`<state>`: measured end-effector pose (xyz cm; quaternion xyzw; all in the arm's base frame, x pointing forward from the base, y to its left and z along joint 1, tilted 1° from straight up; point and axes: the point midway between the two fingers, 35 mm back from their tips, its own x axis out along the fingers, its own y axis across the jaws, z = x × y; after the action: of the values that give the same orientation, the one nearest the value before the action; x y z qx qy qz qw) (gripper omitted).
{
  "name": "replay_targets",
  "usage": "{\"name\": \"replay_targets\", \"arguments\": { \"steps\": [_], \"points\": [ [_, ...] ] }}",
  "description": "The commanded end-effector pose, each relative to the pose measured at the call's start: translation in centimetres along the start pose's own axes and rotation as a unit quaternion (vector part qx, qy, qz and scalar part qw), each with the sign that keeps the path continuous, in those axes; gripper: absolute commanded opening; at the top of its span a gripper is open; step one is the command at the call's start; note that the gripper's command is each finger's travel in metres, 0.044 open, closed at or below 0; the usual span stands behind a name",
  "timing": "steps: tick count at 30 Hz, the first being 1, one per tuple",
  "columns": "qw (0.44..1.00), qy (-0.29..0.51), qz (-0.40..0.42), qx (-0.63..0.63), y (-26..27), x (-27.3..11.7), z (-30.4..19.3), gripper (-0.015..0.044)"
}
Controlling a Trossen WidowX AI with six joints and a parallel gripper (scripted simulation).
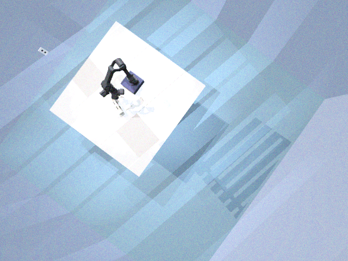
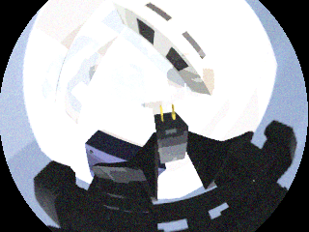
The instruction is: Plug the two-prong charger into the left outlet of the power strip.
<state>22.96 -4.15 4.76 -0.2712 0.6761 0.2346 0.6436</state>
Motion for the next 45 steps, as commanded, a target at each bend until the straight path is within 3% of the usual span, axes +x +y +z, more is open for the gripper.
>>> {"name": "replay_targets", "arguments": {
  "steps": [1, 45],
  "points": [
    [1.0, -0.003, 0.003, 0.023, 0.3, 0.2, 0.6, 0.0],
    [0.97, -0.008, 0.02, 0.24, 4.0, 1.9, 5.4, 0.0]
  ]
}}
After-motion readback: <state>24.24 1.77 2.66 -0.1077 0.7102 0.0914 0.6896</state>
